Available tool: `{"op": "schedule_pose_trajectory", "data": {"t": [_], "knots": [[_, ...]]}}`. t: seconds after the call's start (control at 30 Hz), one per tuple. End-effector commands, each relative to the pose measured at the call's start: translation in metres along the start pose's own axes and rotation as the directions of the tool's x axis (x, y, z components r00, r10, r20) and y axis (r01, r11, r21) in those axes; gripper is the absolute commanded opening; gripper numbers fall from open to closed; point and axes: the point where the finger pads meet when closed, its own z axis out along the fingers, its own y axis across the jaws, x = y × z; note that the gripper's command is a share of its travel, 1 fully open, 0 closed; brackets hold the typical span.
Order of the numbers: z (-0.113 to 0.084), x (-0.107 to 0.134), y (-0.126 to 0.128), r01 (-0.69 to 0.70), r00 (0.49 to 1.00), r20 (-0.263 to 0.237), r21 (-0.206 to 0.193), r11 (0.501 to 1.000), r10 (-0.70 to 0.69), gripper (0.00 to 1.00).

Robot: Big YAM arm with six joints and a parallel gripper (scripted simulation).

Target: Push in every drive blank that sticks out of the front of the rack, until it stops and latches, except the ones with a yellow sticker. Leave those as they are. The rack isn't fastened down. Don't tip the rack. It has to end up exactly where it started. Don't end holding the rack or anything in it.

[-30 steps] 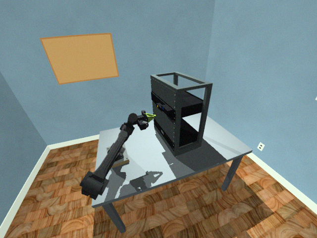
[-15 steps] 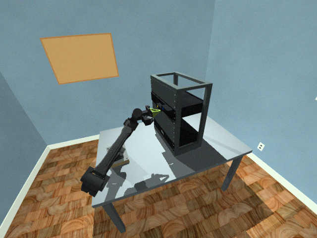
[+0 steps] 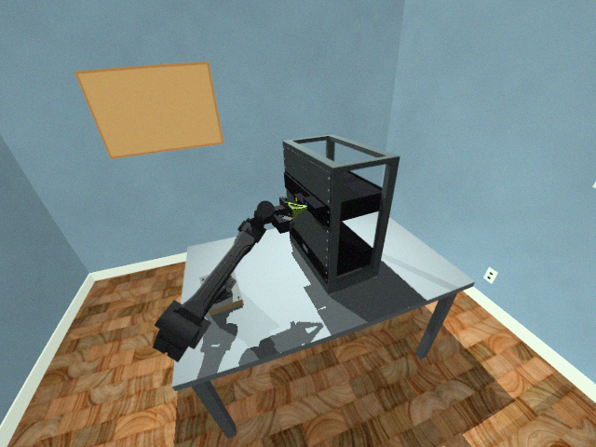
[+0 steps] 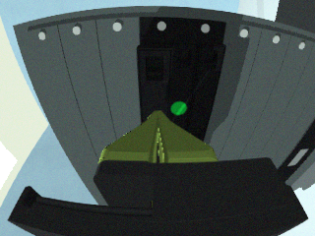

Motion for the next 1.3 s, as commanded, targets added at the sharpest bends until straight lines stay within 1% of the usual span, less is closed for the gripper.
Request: {"op": "schedule_pose_trajectory", "data": {"t": [0.0, 0.13, 0.23, 0.4, 0.47, 0.9, 1.03, 1.27], "knots": [[0.004, -0.018, 0.021, -0.054, 0.998, 0.033, -0.031, 0.998, 0.055, 0.0], [0.004, -0.018, 0.021, -0.054, 0.998, 0.033, -0.031, 0.998, 0.055, 0.0], [0.005, -0.023, 0.028, -0.054, 0.998, 0.031, -0.033, 0.998, 0.055, 0.0], [0.004, -0.024, 0.032, -0.058, 0.998, 0.032, -0.038, 0.998, 0.06, 0.0], [0.003, -0.015, 0.022, -0.043, 0.999, 0.02, -0.026, 0.999, 0.043, 0.0], [0.003, -0.015, 0.022, -0.043, 0.999, 0.02, -0.025, 0.999, 0.043, 0.0], [0.014, -0.024, 0.026, -0.058, 0.997, 0.043, -0.03, 0.998, 0.059, 0.0], [0.026, -0.023, 0.026, -0.057, 0.997, 0.043, -0.031, 0.998, 0.058, 0.0]]}}
